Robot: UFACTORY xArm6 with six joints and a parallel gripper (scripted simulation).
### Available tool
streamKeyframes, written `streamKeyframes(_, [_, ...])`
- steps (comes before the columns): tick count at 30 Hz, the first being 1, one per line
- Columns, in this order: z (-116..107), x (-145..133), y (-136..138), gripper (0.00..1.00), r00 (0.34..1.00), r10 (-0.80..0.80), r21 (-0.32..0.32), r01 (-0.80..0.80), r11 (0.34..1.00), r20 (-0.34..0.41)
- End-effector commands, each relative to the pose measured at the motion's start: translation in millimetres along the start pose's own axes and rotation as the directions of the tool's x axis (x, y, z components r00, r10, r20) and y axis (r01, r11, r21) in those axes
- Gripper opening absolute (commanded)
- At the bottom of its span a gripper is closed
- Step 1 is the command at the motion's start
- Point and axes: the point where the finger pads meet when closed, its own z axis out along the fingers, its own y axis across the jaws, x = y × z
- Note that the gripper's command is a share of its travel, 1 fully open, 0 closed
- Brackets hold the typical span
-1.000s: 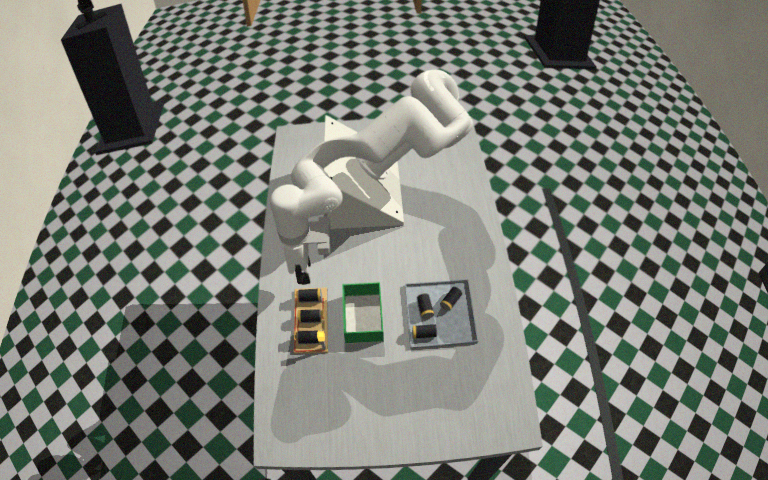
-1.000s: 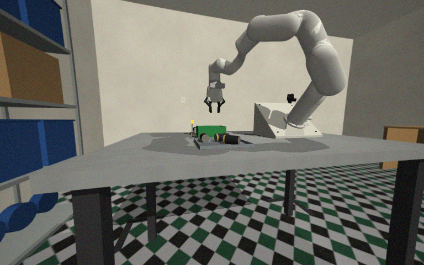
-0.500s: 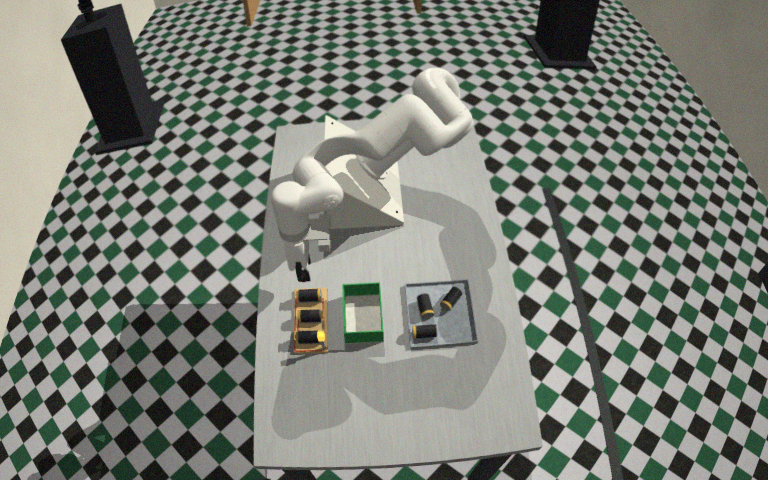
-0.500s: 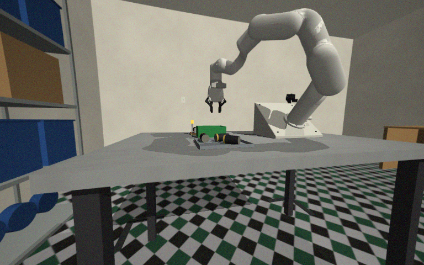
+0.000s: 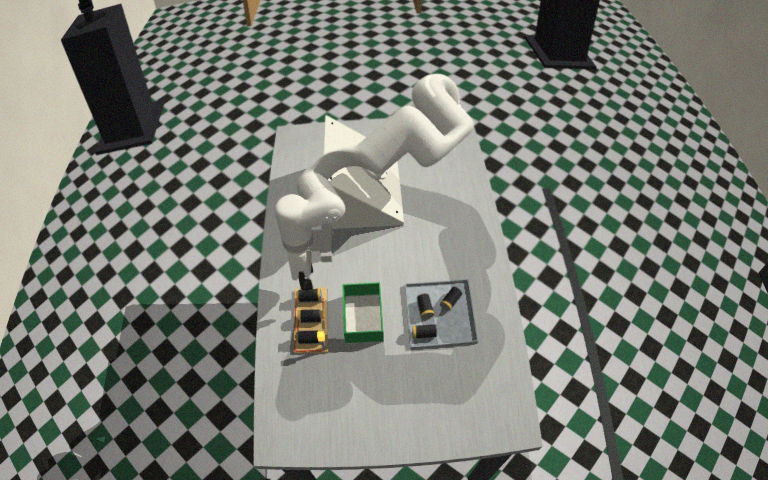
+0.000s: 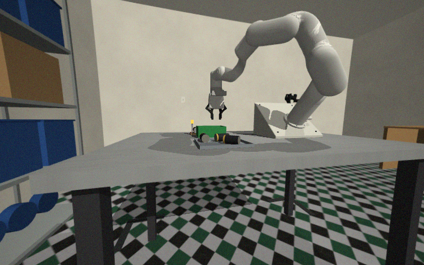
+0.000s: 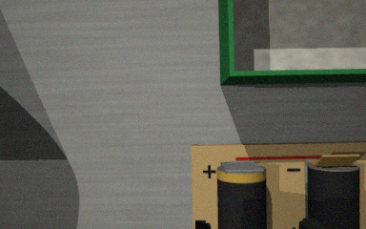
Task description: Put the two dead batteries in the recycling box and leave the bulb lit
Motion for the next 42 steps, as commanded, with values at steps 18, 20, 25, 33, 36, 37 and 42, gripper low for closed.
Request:
streamKeyframes(18, [22.8,-2.6,6.7,0.51,1.000,-0.003,-0.010,0.003,1.000,0.005])
streamKeyframes(20, [22.8,-2.6,6.7,0.51,1.000,-0.003,-0.010,0.003,1.000,0.005])
streamKeyframes(25, [22.8,-2.6,6.7,0.51,1.000,-0.003,-0.010,0.003,1.000,0.005])
streamKeyframes(33, [27.9,-2.7,6.8,0.51,1.000,-0.003,-0.010,0.003,1.000,0.005])
streamKeyframes(36, [40.6,-2.7,6.9,0.51,1.000,-0.003,-0.010,0.003,1.000,0.005])
streamKeyframes(37, [45.2,-2.7,6.9,0.51,1.000,-0.003,-0.010,0.003,1.000,0.005])
streamKeyframes(42, [57.0,-2.8,7.0,0.51,1.000,-0.003,-0.010,0.003,1.000,0.005])
